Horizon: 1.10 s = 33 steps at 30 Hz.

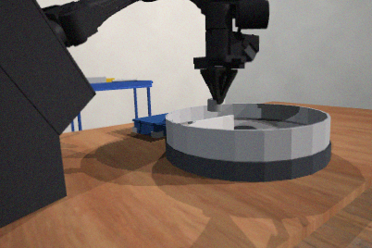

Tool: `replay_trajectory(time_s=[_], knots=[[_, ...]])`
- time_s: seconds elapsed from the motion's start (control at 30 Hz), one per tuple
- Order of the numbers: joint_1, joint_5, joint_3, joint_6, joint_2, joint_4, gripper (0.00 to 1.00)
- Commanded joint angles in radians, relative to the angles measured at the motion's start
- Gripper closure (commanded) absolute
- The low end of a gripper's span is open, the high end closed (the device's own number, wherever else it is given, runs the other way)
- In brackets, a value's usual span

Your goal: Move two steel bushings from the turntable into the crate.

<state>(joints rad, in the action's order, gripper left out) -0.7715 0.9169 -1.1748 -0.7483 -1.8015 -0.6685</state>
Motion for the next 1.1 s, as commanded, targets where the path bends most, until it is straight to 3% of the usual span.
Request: replay_trajectory(time_s=[0.0, 0.47, 0.83, 0.9, 1.07], knots=[[-0.034, 0.017, -0.03, -0.001, 0.033, -0.013, 1.0], [0.013, 0.003, 0.054, 0.047, 0.094, 0.024, 1.0], [0.097, -0.034, 0.152, 0.168, 0.258, 0.052, 1.0], [0.097, -0.034, 0.152, 0.168, 0.258, 0.052, 1.0], [0.164, -0.062, 0.202, 0.26, 0.366, 0.064, 1.0]])
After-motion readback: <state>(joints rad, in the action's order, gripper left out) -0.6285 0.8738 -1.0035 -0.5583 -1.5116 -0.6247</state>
